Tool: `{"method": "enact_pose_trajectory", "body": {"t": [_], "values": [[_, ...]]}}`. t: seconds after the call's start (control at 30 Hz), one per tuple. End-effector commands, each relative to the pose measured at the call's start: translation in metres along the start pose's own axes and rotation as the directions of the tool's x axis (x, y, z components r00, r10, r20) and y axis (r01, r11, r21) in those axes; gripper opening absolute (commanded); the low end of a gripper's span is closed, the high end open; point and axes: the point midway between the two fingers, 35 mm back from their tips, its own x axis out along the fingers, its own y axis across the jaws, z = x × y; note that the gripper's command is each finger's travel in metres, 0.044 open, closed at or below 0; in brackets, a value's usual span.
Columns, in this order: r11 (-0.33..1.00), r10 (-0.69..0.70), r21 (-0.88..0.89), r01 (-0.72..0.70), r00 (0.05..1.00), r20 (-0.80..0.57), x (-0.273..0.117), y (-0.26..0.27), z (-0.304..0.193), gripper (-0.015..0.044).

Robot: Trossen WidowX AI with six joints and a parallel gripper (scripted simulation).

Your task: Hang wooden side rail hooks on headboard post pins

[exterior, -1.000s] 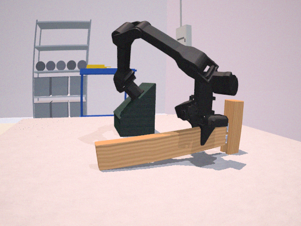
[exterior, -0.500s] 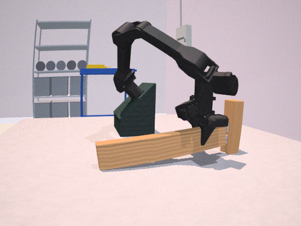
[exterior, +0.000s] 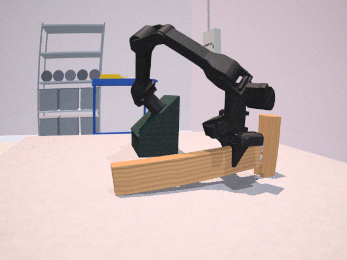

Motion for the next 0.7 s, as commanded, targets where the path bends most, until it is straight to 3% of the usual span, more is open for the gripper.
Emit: {"method": "enact_pose_trajectory", "body": {"t": [0.0,0.67], "values": [[1.0,0.012,0.001,-0.012,1.0,-0.006,-0.0055,0.0021,-0.004,0.0],[1.0,0.013,0.001,-0.013,1.0,-0.006,-0.006,0.0038,-0.0056,0.0]]}}
